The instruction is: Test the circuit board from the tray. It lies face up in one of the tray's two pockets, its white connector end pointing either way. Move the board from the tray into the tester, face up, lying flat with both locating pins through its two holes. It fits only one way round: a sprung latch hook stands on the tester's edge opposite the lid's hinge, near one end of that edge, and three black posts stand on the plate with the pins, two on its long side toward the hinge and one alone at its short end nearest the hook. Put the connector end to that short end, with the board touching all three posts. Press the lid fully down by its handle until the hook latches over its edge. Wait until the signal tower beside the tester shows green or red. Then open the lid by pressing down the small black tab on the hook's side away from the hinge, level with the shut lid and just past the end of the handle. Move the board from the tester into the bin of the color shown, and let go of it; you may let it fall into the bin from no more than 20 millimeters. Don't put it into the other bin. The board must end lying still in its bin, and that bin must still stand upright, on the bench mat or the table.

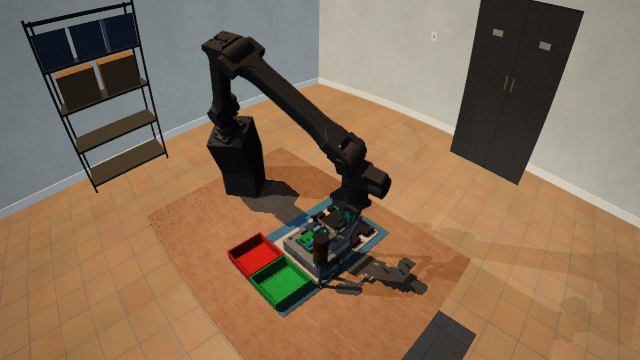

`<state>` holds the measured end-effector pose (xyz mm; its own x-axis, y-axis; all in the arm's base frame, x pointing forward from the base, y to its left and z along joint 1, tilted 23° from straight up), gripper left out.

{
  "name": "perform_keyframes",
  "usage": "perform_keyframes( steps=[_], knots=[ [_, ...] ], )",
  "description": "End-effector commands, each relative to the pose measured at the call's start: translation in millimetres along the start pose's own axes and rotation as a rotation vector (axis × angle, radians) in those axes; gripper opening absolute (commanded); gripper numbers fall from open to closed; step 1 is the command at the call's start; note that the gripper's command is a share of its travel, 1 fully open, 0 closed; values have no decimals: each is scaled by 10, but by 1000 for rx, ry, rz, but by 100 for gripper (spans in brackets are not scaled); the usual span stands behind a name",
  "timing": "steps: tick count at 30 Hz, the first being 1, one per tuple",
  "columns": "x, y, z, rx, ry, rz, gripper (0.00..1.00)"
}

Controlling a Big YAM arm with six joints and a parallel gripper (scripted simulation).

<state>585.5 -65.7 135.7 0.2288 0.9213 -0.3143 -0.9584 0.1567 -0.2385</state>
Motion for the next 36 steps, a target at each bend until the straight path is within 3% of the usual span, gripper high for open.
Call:
perform_keyframes(
  steps=[1, 36],
  knots=[
    [-110, -114, 149, -37, -5, -21, 0],
    [-56, 31, 226, -32, -6, -15, 0]
  ],
)
Point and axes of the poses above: the point where the finger pads meet when closed, its own z axis back along the fingers, its own y axis across the jaws, x = y × z, the point moved 9 cm from there along z, back along the fingers, and after that the axes turned 1 degree about z, right-handed, at the moved point
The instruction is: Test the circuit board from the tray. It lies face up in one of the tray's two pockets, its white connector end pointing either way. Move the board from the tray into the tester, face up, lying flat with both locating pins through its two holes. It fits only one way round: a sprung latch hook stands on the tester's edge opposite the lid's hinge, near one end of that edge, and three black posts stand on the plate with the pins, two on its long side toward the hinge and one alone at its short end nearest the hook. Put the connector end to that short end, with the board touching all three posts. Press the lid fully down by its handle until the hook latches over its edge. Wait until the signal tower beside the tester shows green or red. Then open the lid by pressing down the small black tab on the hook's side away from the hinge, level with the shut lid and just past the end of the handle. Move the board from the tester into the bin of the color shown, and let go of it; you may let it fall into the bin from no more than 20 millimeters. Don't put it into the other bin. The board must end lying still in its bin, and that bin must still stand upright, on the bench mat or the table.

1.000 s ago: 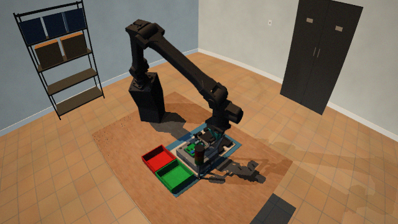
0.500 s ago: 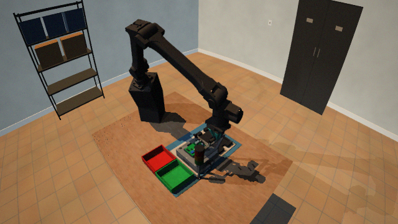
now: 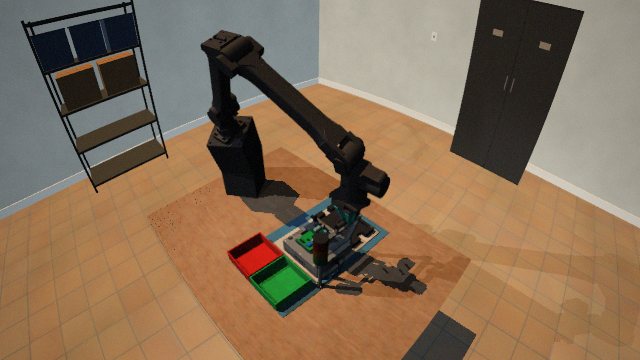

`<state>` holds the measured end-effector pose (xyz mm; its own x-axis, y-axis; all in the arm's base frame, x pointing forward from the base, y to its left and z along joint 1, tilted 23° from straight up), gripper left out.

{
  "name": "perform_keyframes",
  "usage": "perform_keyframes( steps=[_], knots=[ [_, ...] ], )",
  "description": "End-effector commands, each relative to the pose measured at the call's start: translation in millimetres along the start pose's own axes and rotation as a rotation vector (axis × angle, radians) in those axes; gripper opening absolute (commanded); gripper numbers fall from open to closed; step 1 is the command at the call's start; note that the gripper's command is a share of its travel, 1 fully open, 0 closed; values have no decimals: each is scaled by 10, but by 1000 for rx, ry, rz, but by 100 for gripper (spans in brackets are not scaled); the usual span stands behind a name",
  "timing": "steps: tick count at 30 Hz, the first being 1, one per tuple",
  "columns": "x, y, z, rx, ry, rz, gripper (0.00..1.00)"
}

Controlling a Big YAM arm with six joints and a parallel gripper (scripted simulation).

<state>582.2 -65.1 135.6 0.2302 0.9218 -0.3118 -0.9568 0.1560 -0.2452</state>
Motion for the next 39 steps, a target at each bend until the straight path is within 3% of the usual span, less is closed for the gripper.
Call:
perform_keyframes(
  steps=[1, 39],
  knots=[
    [-47, 8, 223, -24, -4, -12, 0],
    [7, 569, 239, -26, -4, -9, 0]
  ],
)
Point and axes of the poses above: the point where the finger pads meet when closed, its own z axis back along the fingers, its own y axis across the jaws, x = y × z, the point moved 9 cm from there along z, back along the fingers, and after that the axes turned 1 degree about z, right-handed, at the moved point
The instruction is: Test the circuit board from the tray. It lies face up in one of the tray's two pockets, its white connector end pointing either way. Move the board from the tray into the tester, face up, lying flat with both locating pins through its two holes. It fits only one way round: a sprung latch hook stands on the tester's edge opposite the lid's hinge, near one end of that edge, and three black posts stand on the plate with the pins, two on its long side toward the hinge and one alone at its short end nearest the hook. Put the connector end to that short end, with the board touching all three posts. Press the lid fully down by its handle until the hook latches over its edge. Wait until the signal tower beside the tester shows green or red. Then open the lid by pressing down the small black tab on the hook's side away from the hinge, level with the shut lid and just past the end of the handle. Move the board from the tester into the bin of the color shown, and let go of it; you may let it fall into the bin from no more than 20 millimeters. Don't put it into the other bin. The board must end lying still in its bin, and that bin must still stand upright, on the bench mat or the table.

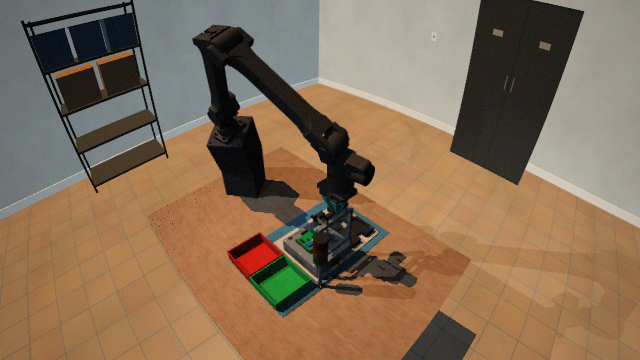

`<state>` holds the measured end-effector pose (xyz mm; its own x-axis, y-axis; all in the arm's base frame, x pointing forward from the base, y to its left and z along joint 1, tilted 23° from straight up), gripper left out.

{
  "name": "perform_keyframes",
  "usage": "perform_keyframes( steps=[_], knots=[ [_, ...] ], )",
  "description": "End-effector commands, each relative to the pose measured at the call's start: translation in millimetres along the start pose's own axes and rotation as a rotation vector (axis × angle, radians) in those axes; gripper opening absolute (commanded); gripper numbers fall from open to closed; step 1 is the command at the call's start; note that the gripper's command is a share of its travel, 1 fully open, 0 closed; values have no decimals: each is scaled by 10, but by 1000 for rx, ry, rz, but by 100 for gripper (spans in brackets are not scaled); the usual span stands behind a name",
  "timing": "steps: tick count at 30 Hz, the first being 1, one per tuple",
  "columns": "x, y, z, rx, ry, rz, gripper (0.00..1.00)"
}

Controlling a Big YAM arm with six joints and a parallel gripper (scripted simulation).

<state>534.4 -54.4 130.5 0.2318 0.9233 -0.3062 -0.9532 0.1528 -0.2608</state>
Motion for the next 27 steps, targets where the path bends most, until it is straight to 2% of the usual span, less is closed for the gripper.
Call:
perform_keyframes(
  steps=[1, 8, 9, 11, 13, 18, 23, 25, 26, 27],
  knots=[
    [1, 105, 160, -9, 2, -7, 0],
    [-6, 230, 133, -11, 2, -10, 0],
    [-31, 269, 118, -1, 4, -11, 0],
    [-17, 303, 108, -16, 2, -15, 0],
    [-14, 377, 93, -6, 3, -10, 0],
    [-33, 513, 35, -10, 4, -17, 0],
    [-19, 692, -168, 11, 8, -17, 0],
    [-19, 692, -168, 11, 8, -17, 0],
    [-21, 772, -219, 42, 13, -8, 0],
    [-22, 771, -236, 22, 10, -17, 0]
  ],
)
Point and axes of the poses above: the point where the finger pads meet when closed, its own z axis back along the fingers, its own y axis across the jaws, x = y × z, the point moved 9 cm from there along z, back along the fingers, and after that the axes turned 1 degree about z, right-handed, at the moved point
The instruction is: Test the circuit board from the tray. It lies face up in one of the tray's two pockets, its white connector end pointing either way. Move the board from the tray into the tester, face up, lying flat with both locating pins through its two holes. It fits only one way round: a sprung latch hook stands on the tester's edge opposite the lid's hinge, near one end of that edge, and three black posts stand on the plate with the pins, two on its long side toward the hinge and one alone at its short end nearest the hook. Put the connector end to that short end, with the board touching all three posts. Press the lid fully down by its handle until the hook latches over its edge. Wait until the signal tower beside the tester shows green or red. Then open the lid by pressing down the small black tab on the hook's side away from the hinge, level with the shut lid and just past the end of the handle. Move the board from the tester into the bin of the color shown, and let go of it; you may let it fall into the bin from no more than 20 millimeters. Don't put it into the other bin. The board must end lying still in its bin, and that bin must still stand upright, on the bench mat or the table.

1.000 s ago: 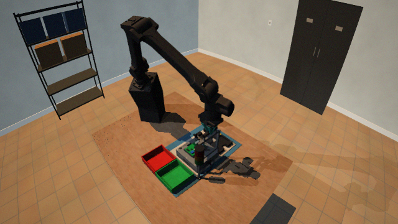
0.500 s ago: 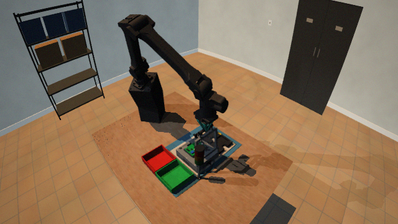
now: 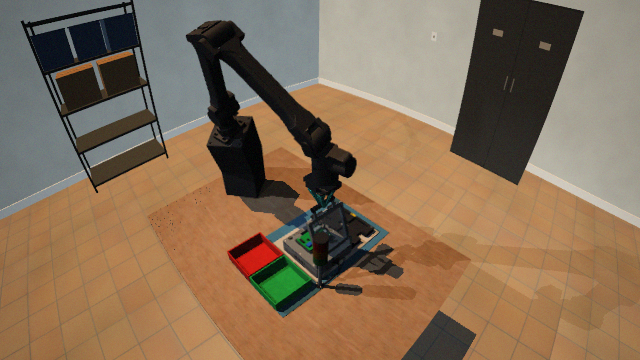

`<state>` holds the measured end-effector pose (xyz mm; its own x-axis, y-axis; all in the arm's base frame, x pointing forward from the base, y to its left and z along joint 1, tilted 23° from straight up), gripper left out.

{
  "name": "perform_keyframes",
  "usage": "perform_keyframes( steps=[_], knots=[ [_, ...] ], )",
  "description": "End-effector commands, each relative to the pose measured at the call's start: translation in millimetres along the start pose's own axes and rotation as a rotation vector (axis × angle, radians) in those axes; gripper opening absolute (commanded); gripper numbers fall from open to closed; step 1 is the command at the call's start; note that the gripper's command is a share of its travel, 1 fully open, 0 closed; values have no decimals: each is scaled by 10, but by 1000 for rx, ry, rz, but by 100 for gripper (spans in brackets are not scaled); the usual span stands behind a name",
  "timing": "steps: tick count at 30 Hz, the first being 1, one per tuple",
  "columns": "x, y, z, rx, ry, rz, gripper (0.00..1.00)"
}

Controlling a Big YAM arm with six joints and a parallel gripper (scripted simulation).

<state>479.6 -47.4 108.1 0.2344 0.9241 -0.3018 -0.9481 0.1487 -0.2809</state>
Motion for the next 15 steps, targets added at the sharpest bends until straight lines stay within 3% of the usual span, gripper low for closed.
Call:
perform_keyframes(
  steps=[1, 15],
  knots=[
    [-33, 213, -174, 41, 14, -15, 0],
    [-28, 620, -426, 44, 8, 7, 0]
  ],
)
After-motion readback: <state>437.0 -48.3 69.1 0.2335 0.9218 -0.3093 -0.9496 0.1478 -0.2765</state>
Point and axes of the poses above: the point where the finger pads meet when closed, its own z axis back along the fingers, its own y axis across the jaws, x = y × z, the point moved 9 cm from there along z, back along the fingers, and after that the axes turned 1 degree about z, right-handed, at the moved point
